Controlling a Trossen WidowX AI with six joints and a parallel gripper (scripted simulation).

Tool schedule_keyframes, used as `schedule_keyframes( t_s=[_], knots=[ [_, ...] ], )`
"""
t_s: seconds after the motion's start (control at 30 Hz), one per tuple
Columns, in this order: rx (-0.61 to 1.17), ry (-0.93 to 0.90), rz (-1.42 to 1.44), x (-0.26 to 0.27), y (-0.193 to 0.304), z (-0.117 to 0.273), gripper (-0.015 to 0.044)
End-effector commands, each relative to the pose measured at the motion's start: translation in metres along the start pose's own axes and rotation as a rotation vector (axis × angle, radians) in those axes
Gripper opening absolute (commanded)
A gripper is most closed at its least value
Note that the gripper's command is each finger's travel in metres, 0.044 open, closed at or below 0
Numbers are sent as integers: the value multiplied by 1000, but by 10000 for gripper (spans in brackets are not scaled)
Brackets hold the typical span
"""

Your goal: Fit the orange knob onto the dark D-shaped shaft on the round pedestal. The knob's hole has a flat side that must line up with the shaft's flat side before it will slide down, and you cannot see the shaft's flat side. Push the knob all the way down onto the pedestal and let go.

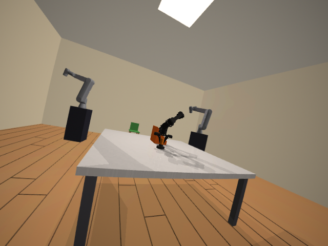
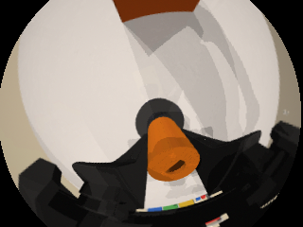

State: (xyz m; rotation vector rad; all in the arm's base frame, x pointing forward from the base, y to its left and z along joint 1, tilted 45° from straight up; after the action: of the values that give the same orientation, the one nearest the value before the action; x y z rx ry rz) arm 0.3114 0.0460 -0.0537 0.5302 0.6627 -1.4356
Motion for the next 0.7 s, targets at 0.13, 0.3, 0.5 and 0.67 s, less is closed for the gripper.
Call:
schedule_keyframes(
  t_s=[0.13,0.3,0.5,0.67],
  knots=[
    [0,0,-3,0,0,0,26],
    [0,0,-3,0,0,0,157],
    [0,0,-3,0,0,0,315],
    [0,0,-3,0,0,0,440]
  ],
)
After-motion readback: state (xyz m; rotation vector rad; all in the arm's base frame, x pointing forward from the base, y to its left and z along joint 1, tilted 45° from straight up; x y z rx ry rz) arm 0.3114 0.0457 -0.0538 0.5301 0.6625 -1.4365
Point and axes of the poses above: the point midway between the two fingers, 35 mm back from their tips, its own z axis back along the fingers, its own x axis across the jaws, y = z × x, the point moved 2 cm from there along z, back along the fingers, and after that the axes turned 3 degrees about z, right-handed, at the moved point
